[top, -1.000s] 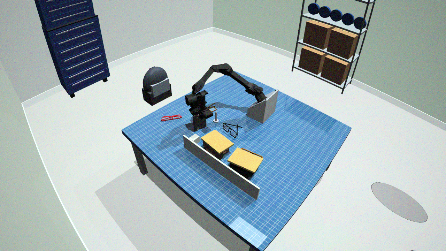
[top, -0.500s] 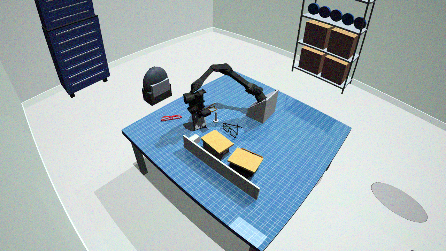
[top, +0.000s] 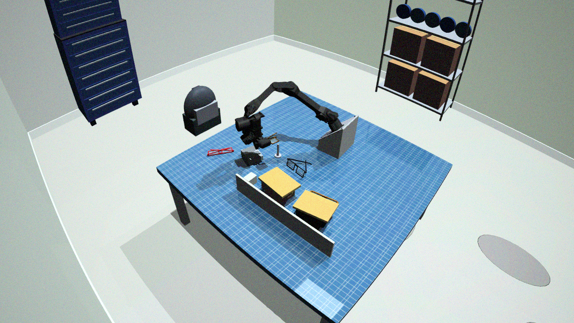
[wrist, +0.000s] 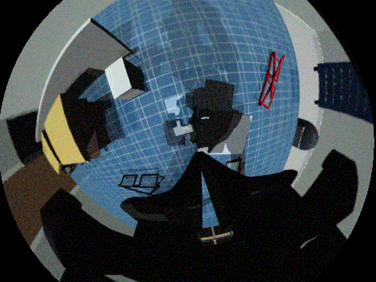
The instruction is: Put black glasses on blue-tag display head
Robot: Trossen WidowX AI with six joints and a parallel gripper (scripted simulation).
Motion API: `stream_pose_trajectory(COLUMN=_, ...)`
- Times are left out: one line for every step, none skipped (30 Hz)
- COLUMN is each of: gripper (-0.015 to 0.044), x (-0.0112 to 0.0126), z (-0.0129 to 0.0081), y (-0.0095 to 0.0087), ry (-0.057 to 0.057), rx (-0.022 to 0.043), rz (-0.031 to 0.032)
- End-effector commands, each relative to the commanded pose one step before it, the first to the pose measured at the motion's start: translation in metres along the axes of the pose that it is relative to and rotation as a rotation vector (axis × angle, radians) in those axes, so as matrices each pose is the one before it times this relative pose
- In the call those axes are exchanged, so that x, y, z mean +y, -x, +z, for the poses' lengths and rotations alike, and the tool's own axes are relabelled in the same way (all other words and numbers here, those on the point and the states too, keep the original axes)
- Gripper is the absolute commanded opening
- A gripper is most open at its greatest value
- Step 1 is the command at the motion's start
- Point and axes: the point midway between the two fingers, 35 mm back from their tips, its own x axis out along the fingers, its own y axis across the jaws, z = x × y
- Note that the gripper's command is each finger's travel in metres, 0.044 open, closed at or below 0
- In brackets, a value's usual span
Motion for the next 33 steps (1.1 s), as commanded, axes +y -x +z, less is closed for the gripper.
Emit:
stream_pose_trajectory(gripper=0.0000, x=0.02578, z=0.00264, y=0.02779, ry=0.0079, rx=-0.00944, rz=0.00562)
stream_pose_trajectory(gripper=0.0000, x=0.00886, z=-0.00068, y=0.01077, ry=0.0004, rx=-0.00017, rz=-0.00074)
stream_pose_trajectory(gripper=0.0000, x=0.00558, z=-0.00067, y=0.00704, ry=0.0004, rx=-0.00041, rz=-0.00109)
stream_pose_trajectory(gripper=0.0000, x=0.00183, z=-0.00026, y=0.00236, ry=0.0001, rx=-0.00019, rz=-0.00047)
stream_pose_trajectory(gripper=0.0000, x=0.00000, z=0.00000, y=0.00000, ry=0.0000, rx=0.00000, rz=0.00000)
stream_pose_trajectory(gripper=0.0000, x=0.00000, z=0.00000, y=0.00000, ry=0.0000, rx=0.00000, rz=0.00000)
stream_pose_trajectory(gripper=0.0026, x=-0.00082, z=0.00233, y=-0.00114, ry=0.0122, rx=-0.01558, rz=0.01023)
stream_pose_trajectory(gripper=0.0053, x=0.00000, z=0.00000, y=0.00000, ry=0.0000, rx=0.00000, rz=0.00000)
stream_pose_trajectory(gripper=0.0079, x=0.00000, z=0.00000, y=0.00000, ry=0.0000, rx=0.00000, rz=0.00000)
stream_pose_trajectory(gripper=0.0105, x=0.00000, z=0.00000, y=0.00000, ry=0.0000, rx=0.00000, rz=0.00000)
stream_pose_trajectory(gripper=0.0131, x=0.00000, z=0.00000, y=0.00000, ry=0.0000, rx=0.00000, rz=0.00000)
stream_pose_trajectory(gripper=0.0157, x=0.00000, z=0.00000, y=0.00000, ry=0.0000, rx=0.00000, rz=0.00000)
stream_pose_trajectory(gripper=0.0184, x=0.00000, z=0.00000, y=0.00000, ry=0.0000, rx=0.00000, rz=0.00000)
stream_pose_trajectory(gripper=0.0200, x=0.00000, z=0.00000, y=0.00000, ry=0.0000, rx=0.00000, rz=0.00000)
stream_pose_trajectory(gripper=0.0200, x=0.00000, z=0.00000, y=0.00000, ry=0.0000, rx=0.00000, rz=0.00000)
stream_pose_trajectory(gripper=0.0200, x=0.00000, z=0.00000, y=0.00000, ry=0.0000, rx=0.00000, rz=0.00000)
stream_pose_trajectory(gripper=0.0200, x=0.00000, z=0.00000, y=0.00000, ry=0.0000, rx=0.00000, rz=0.00000)
stream_pose_trajectory(gripper=0.0200, x=0.00000, z=0.00000, y=0.00000, ry=0.0000, rx=0.00000, rz=0.00000)
stream_pose_trajectory(gripper=0.0200, x=0.00000, z=0.00000, y=0.00000, ry=0.0000, rx=0.00000, rz=0.00000)
stream_pose_trajectory(gripper=0.0200, x=0.00000, z=0.00000, y=0.00000, ry=0.0000, rx=0.00000, rz=0.00000)
stream_pose_trajectory(gripper=0.0200, x=0.00000, z=0.00000, y=0.00000, ry=0.0000, rx=0.00000, rz=0.00000)
stream_pose_trajectory(gripper=0.0200, x=0.00000, z=0.00000, y=0.00000, ry=0.0000, rx=0.00000, rz=0.00000)
stream_pose_trajectory(gripper=0.0200, x=0.00000, z=0.00000, y=0.00000, ry=0.0000, rx=0.00000, rz=0.00000)
stream_pose_trajectory(gripper=0.0200, x=0.00000, z=0.00000, y=0.00000, ry=0.0000, rx=0.00000, rz=0.00000)
stream_pose_trajectory(gripper=0.0200, x=0.00000, z=0.00000, y=0.00000, ry=0.0000, rx=0.00000, rz=0.00000)
stream_pose_trajectory(gripper=0.0200, x=0.00000, z=0.00000, y=0.00000, ry=0.0000, rx=0.00000, rz=0.00000)
stream_pose_trajectory(gripper=0.0200, x=0.00105, z=-0.00061, y=-0.00064, ry=-0.0134, rx=0.00018, rz=-0.00001)
stream_pose_trajectory(gripper=0.0200, x=0.00313, z=-0.00192, y=-0.00193, ry=-0.0401, rx=0.00055, rz=-0.00005)
stream_pose_trajectory(gripper=0.0200, x=0.00506, z=-0.00358, y=-0.00323, ry=-0.0668, rx=0.00091, rz=-0.00016)
stream_pose_trajectory(gripper=0.0200, x=0.00594, z=-0.00521, y=-0.00406, ry=-0.0835, rx=0.00112, rz=-0.00032)
stream_pose_trajectory(gripper=0.0200, x=0.00538, z=-0.00604, y=-0.00409, ry=-0.0838, rx=0.00108, rz=-0.00046)
stream_pose_trajectory(gripper=0.0200, x=0.00470, z=-0.00679, y=-0.00410, ry=-0.0837, rx=0.00102, rz=-0.00058)
stream_pose_trajectory(gripper=0.0200, x=0.00392, z=-0.00745, y=-0.00410, ry=-0.0837, rx=0.00095, rz=-0.00071)
